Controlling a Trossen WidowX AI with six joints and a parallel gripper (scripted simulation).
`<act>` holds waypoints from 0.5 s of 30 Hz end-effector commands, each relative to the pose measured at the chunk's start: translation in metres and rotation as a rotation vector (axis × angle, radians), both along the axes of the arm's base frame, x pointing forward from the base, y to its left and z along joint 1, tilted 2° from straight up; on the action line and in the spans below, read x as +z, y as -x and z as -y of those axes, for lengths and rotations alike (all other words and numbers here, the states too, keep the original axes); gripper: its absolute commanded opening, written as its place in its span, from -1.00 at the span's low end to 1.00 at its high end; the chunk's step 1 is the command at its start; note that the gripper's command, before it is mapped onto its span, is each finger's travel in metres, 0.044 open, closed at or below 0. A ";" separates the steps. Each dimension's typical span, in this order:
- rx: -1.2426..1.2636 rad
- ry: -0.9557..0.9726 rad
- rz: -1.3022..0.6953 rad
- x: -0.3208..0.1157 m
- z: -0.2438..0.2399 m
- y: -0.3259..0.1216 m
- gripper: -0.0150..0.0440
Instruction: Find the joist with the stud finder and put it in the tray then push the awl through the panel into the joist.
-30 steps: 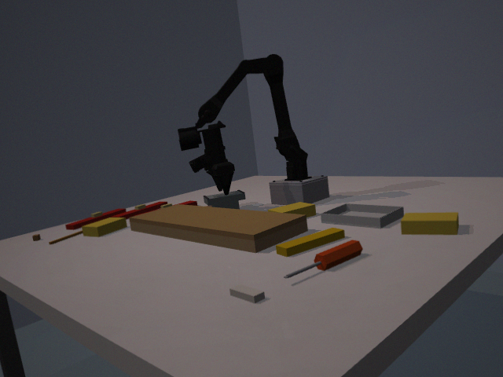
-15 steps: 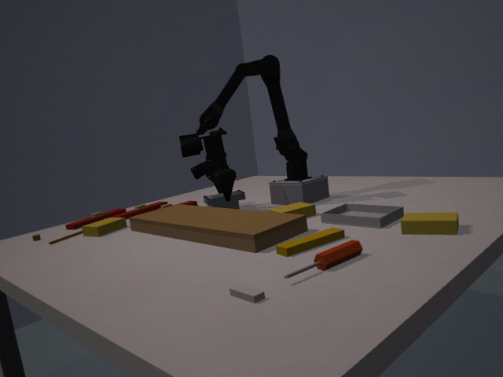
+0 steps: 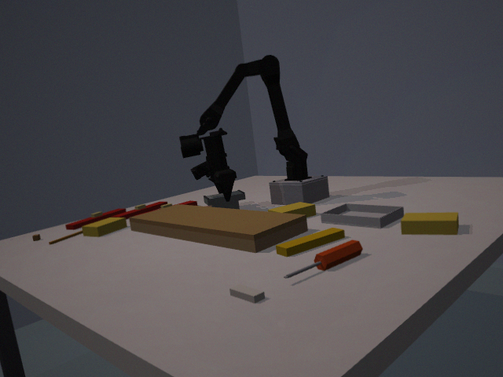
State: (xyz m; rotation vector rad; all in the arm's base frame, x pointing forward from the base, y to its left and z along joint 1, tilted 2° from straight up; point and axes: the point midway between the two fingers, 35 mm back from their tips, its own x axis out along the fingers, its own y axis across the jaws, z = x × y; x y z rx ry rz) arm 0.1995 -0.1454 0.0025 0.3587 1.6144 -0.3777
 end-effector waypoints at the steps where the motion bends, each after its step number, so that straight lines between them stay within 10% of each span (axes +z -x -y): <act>1: 0.003 -0.003 0.002 0.003 0.000 -0.001 0.11; 8: 0.003 -0.003 0.002 0.018 0.000 -0.001 -0.49; 15: 0.003 -0.003 0.002 0.033 -0.001 -0.001 -0.49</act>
